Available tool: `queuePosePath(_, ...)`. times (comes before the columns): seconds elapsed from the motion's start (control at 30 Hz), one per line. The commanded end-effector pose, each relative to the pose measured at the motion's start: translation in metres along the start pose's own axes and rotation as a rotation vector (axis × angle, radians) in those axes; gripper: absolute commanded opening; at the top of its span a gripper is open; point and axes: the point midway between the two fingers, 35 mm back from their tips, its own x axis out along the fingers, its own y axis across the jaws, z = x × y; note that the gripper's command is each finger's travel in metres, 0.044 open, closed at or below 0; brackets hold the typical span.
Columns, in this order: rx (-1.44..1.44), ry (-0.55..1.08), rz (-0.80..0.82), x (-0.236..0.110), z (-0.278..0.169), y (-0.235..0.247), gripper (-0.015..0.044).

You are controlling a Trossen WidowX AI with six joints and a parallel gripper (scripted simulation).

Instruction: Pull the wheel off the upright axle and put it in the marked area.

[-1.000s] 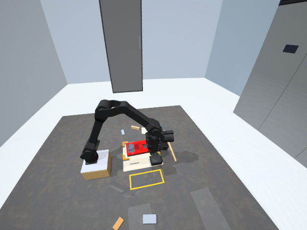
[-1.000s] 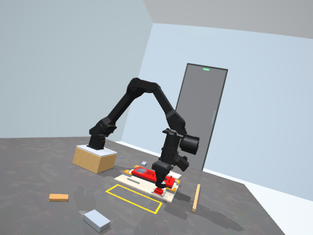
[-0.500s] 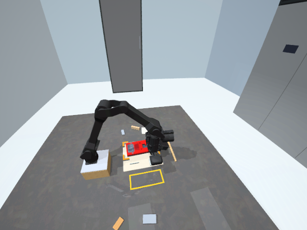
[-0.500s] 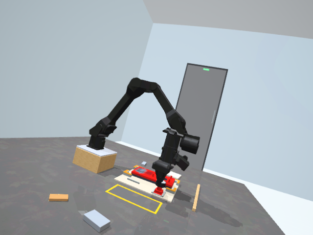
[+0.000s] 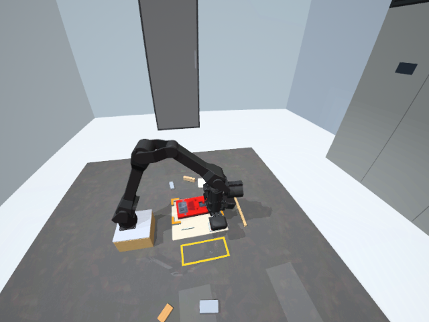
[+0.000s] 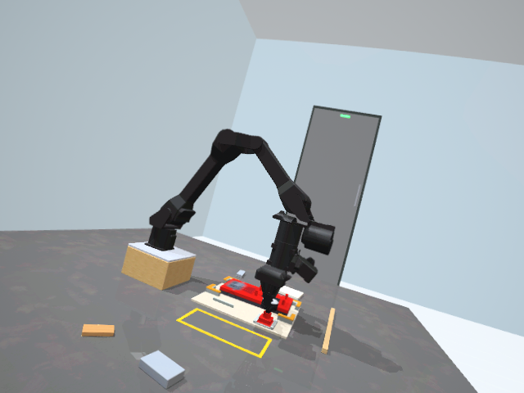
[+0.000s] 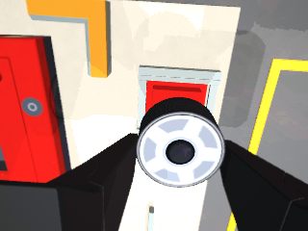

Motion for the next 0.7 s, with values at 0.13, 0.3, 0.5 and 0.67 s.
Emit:
queuePosePath(0.13,0.0,-0.007,0.001,-0.0064,0.0007,0.0,0.0)
queuePosePath(0.3,0.0,-0.008,0.001,-0.008,0.0007,0.0,0.0)
queuePosePath(0.5,0.001,-0.009,0.001,-0.01,0.0007,0.0,0.0)
queuePosePath(0.67,0.001,-0.009,0.001,-0.0117,0.0006,-0.0001,0.0)
